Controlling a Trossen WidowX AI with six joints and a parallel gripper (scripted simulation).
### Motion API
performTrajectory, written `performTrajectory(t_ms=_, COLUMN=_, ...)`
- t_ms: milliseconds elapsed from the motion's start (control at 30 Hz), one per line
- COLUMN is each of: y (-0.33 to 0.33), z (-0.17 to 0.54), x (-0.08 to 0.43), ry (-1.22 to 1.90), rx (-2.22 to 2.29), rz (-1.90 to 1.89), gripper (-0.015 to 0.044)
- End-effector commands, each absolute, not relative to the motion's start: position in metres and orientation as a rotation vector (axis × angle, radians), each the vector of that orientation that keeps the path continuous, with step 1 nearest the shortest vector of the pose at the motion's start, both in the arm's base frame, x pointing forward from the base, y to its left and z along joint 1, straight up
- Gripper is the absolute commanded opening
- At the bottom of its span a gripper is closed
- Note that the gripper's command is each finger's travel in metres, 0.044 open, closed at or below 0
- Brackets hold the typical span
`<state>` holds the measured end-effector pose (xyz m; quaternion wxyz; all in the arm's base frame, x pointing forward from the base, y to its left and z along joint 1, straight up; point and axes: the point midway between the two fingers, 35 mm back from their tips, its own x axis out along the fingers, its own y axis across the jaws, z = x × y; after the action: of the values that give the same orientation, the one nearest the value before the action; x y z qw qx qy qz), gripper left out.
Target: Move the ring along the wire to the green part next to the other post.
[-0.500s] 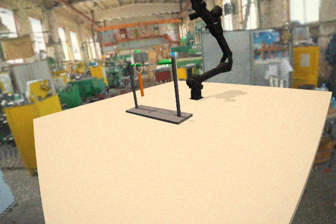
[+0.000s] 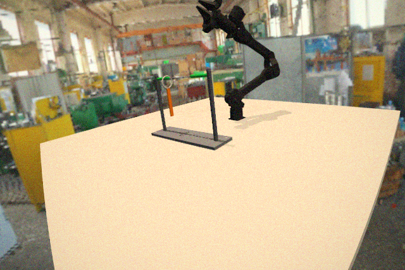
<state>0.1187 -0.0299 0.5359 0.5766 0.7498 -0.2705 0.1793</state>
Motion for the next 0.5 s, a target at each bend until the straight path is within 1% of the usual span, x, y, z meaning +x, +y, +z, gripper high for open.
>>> performTrajectory(t_ms=0, y=-0.052, z=0.501, x=0.169, ry=-0.55, rx=1.551, rz=0.251, gripper=0.016)
performTrajectory(t_ms=233, y=-0.091, z=0.424, x=0.232, ry=-0.373, rx=1.2, rz=0.04, gripper=0.016)
performTrajectory(t_ms=467, y=-0.124, z=0.334, x=0.263, ry=-0.178, rx=0.877, rz=-0.069, gripper=0.016)
